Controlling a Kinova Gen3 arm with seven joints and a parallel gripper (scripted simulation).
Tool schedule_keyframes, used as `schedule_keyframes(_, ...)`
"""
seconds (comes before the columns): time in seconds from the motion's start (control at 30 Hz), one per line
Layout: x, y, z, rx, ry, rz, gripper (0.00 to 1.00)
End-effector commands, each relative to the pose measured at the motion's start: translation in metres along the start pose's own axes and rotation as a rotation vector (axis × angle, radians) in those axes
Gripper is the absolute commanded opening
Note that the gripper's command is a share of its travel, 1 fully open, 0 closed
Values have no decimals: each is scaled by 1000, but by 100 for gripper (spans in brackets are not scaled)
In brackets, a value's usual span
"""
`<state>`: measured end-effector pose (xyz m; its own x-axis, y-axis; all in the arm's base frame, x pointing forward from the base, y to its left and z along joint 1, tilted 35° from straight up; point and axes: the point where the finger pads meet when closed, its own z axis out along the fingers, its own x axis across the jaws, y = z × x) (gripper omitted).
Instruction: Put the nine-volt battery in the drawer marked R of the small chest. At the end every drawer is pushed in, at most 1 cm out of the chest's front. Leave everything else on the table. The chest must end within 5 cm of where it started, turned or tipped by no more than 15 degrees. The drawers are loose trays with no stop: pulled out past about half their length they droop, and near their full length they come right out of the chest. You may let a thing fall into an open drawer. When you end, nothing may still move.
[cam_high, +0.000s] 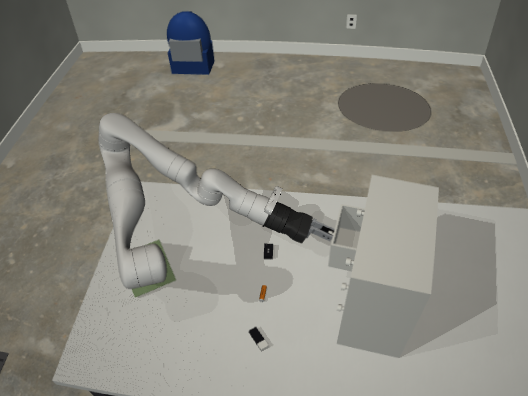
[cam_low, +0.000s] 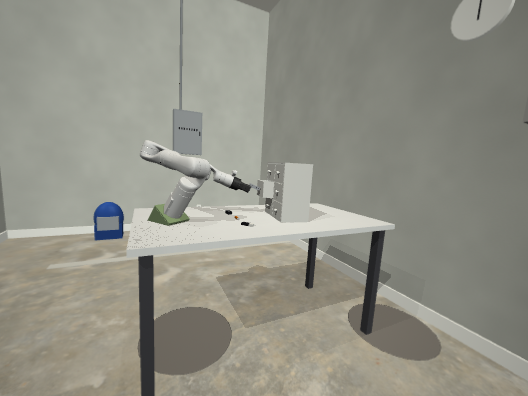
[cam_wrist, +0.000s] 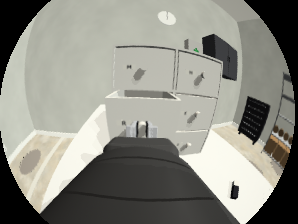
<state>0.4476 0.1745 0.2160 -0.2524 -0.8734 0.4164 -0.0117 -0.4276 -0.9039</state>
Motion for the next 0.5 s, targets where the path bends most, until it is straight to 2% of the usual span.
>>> schedule_keyframes(0.0,-1,-1,0,1,-2,1,37)
schedule_keyframes(0.13,-1,-1,0,1,-2,1,37)
schedule_keyframes(0.23,-1,-1,0,1,-2,1,49)
schedule_keyframes(0.27,-1,-1,0,1,-2,1,49)
schedule_keyframes(0.3,-1,-1,0,1,-2,1,55)
schedule_keyframes(0.4,-1,-1,0,1,-2,1,61)
schedule_keyframes(0.43,-1,-1,0,1,-2,1,67)
schedule_keyframes(0.47,-1,-1,0,1,-2,1,67)
